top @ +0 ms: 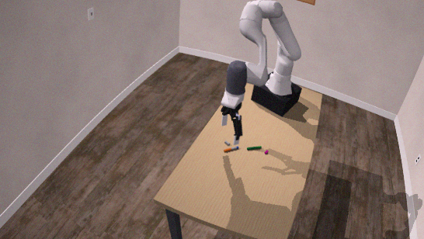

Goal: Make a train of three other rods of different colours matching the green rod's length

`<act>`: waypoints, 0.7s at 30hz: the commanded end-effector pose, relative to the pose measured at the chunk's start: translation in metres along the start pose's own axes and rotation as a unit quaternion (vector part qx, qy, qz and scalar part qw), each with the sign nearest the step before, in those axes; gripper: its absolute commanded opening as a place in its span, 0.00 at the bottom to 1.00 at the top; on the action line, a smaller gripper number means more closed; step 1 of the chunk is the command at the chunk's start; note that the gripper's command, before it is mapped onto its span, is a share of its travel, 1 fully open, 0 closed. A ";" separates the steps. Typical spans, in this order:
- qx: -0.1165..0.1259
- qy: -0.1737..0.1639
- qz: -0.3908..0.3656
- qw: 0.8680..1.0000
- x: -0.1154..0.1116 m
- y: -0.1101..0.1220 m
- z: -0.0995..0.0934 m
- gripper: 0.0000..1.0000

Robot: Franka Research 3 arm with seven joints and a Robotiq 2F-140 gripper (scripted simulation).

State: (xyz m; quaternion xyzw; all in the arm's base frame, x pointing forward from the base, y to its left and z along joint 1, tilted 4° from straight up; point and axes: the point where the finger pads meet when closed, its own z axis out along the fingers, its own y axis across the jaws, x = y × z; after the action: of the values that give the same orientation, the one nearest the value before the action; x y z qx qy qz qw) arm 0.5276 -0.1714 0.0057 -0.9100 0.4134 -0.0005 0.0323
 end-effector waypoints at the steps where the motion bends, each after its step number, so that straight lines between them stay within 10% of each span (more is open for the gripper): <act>1: -0.001 -0.002 -0.002 1.000 -0.001 0.001 -0.006 1.00; 21: -0.001 -0.002 -0.002 1.000 -0.001 0.001 -0.071 1.00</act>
State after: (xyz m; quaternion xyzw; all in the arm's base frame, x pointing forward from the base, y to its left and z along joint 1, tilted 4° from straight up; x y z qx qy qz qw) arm 0.5295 -0.1758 0.0727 -0.9062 0.4215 -0.0067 0.0315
